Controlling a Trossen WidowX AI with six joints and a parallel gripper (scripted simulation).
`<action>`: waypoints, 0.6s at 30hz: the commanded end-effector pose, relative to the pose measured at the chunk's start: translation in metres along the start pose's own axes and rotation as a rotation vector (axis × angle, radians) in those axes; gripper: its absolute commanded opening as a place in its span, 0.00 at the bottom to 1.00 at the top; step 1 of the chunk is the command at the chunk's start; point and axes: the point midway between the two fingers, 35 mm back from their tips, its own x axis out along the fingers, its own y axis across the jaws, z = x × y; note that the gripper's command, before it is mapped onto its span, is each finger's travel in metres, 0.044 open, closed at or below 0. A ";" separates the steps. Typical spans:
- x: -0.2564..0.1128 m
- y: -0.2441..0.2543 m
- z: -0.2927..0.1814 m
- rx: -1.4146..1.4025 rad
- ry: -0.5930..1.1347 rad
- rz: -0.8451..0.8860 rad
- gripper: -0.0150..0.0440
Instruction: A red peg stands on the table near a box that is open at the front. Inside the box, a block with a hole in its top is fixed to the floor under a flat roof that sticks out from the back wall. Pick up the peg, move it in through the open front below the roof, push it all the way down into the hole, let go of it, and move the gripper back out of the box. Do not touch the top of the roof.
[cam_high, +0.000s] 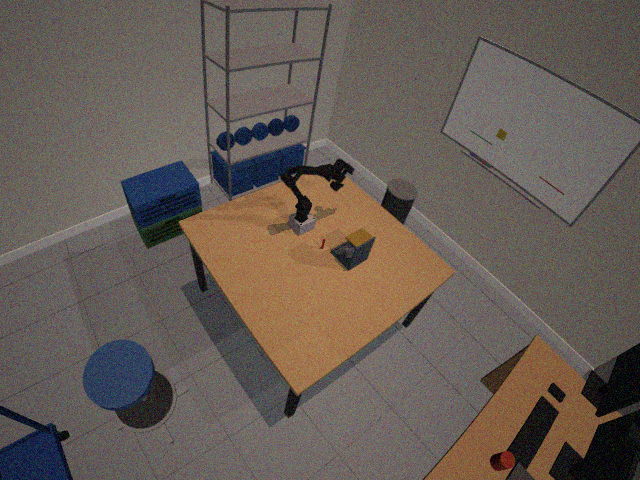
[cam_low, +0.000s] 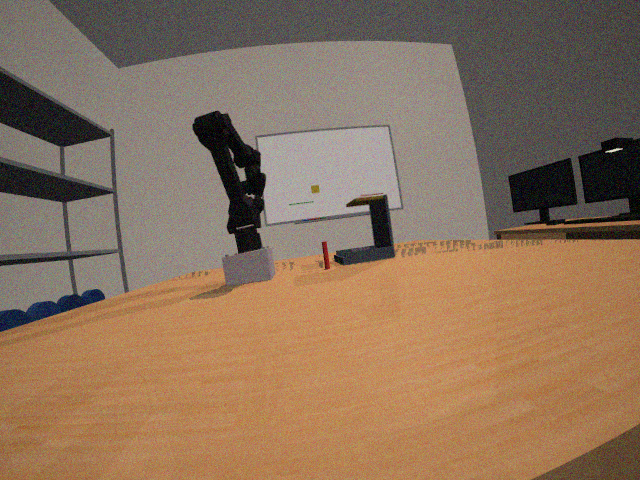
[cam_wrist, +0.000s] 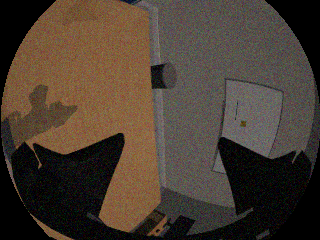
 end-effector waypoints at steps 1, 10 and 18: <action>-0.003 0.009 -0.022 -0.032 0.081 0.006 1.00; -0.012 0.033 -0.076 -0.099 0.277 0.054 1.00; -0.027 0.059 -0.120 -0.154 0.441 0.124 1.00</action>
